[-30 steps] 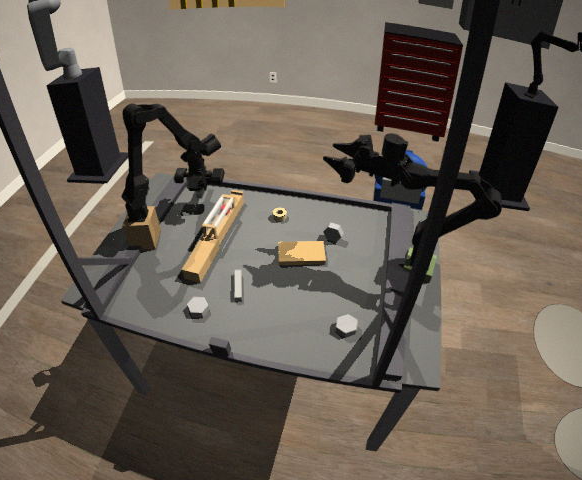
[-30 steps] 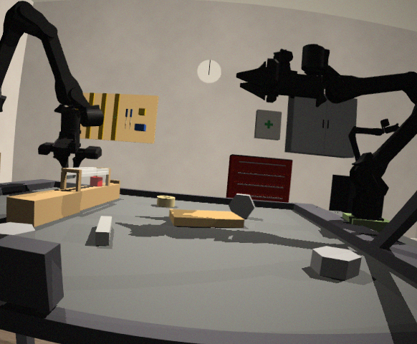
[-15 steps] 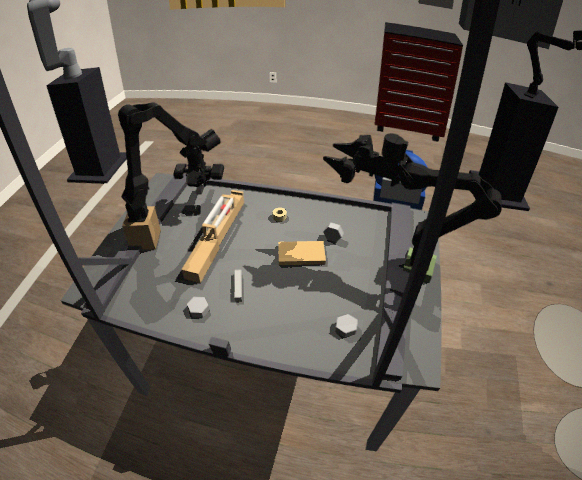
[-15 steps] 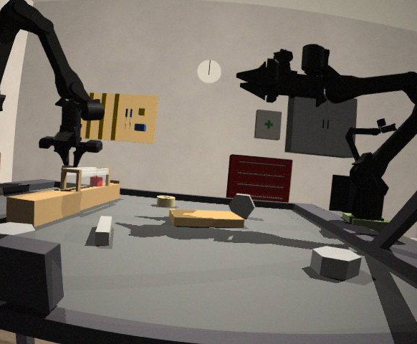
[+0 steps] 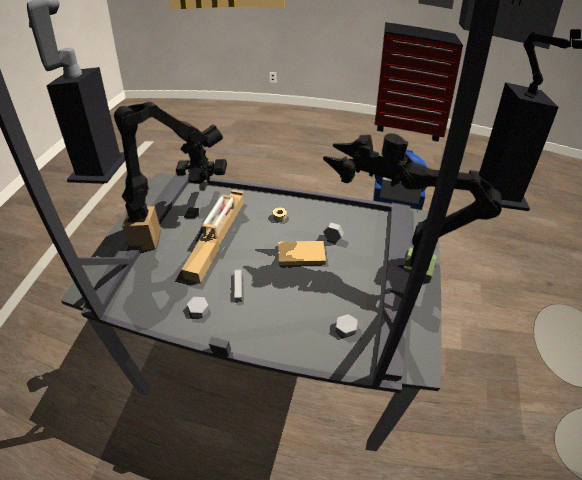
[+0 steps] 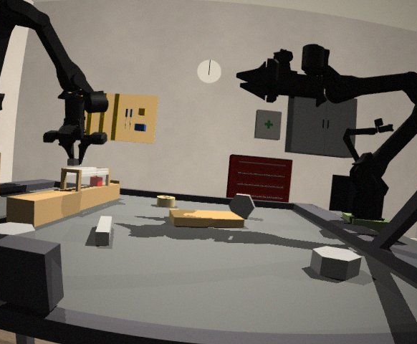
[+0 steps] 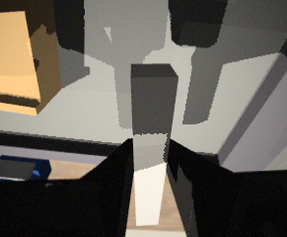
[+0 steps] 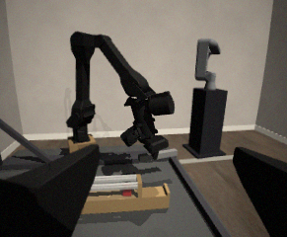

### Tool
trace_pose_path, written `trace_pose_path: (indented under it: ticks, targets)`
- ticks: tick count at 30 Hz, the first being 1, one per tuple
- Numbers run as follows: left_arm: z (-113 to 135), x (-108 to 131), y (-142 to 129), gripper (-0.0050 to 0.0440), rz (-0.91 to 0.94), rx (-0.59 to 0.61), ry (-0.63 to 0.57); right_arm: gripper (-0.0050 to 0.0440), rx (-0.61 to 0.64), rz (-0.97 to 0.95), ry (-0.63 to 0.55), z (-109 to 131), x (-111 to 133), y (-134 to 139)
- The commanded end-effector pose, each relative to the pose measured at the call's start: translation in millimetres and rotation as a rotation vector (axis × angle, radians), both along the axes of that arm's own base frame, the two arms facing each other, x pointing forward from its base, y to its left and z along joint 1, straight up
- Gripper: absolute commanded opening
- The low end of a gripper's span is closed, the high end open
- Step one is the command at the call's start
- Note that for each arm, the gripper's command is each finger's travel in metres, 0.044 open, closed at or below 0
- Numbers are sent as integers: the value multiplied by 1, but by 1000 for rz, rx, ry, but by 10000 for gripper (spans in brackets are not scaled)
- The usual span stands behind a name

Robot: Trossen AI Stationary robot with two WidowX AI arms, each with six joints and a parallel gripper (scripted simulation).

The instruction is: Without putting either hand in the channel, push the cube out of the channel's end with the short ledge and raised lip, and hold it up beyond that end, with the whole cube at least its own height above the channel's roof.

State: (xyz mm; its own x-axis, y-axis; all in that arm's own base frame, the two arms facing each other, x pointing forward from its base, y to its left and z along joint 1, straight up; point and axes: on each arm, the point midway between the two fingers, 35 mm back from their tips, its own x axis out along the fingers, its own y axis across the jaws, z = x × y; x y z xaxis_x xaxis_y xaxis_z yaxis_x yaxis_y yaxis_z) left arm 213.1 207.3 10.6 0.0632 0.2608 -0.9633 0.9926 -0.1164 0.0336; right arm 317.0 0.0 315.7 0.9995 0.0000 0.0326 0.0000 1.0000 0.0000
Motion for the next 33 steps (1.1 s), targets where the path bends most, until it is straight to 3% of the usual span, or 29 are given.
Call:
trace_pose_path:
  ticks: [1,9,11,19,26,28,33]
  targets:
    - [45,42,-11,0,-20,75,-137,400,0,0,-17,7,-1,0]
    - [101,88,-64,0,-43,105,-316,400,0,0,-17,7,-1,0]
    - [101,88,-64,0,-43,105,-316,400,0,0,-17,7,-1,0]
    - [160,115,-129,0,-79,60,-522,400,0,0,-17,7,-1,0]
    - [211,117,-189,0,-105,-30,-690,400,0,0,-17,7,-1,0]
    - [211,117,-189,0,-105,-30,-690,400,0,0,-17,7,-1,0]
    - [246,107,-231,0,-127,-134,-801,400,0,0,-17,7,-1,0]
